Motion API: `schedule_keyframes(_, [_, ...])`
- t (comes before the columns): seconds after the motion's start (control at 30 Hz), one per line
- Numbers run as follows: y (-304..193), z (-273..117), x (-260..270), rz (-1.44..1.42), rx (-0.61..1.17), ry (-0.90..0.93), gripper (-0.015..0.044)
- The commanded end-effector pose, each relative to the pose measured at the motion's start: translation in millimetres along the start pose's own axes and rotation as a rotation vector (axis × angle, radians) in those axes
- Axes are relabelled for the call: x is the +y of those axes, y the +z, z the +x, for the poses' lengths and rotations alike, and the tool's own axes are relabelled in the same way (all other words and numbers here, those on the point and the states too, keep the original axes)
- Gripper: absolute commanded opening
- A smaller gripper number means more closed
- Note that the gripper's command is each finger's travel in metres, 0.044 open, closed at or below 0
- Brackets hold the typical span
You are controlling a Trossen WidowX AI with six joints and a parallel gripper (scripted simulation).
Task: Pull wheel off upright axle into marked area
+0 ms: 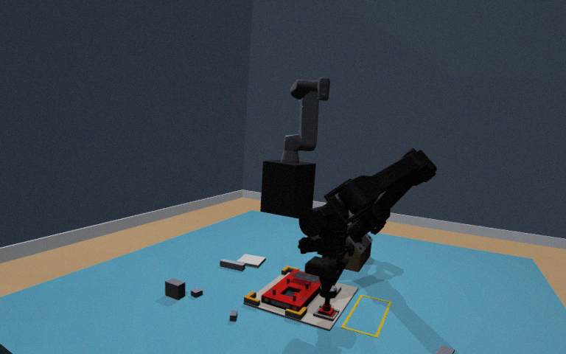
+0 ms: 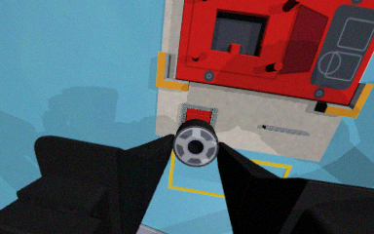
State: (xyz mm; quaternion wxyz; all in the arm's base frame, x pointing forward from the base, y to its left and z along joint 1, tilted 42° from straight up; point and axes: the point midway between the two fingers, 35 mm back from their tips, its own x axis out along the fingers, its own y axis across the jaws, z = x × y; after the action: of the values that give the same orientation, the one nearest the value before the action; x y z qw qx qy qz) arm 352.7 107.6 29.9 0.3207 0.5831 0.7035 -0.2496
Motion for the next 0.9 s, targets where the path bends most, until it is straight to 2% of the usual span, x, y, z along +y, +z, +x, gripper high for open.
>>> schedule_keyframes(0.0, [-1,-2,0,-0.005,-0.001,-0.001,0.0])
schedule_keyframes(0.87, [0,-17,0,-0.003,0.0,-0.002,0.0])
